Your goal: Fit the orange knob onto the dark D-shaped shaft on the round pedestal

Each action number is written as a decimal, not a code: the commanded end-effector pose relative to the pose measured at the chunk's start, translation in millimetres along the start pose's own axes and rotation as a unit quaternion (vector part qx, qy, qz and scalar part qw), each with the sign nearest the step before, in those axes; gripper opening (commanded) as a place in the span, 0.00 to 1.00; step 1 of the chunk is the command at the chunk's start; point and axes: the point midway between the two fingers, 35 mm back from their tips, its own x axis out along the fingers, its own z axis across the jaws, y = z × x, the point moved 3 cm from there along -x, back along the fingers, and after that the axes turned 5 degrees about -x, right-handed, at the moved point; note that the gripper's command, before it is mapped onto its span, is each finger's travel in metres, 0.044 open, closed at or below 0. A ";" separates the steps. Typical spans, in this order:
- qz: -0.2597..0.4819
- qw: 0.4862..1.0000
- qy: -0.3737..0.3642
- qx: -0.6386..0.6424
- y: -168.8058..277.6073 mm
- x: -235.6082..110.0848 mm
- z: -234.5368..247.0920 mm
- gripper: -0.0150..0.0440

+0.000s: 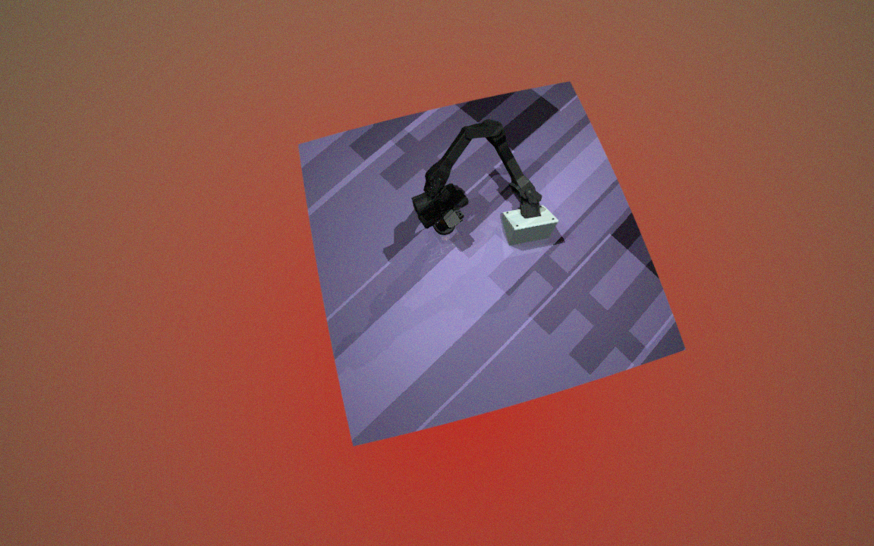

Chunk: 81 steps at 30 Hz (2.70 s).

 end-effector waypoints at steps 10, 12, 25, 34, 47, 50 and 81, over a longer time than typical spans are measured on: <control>0.000 1.000 0.000 -0.003 -1.8 1.2 1.1 0.25; 0.000 1.000 0.000 -0.003 -1.8 0.1 1.0 0.25; 0.000 1.000 0.000 -0.029 1.8 -1.6 -0.9 0.25; 0.000 1.000 0.000 -0.029 0.2 0.2 -0.6 0.25; 0.000 0.999 0.000 -0.032 -1.0 -3.3 1.0 0.25; 0.000 0.999 0.000 -0.054 -0.1 -3.3 0.5 0.25; 0.000 0.999 0.000 -0.053 -1.8 10.9 1.1 0.25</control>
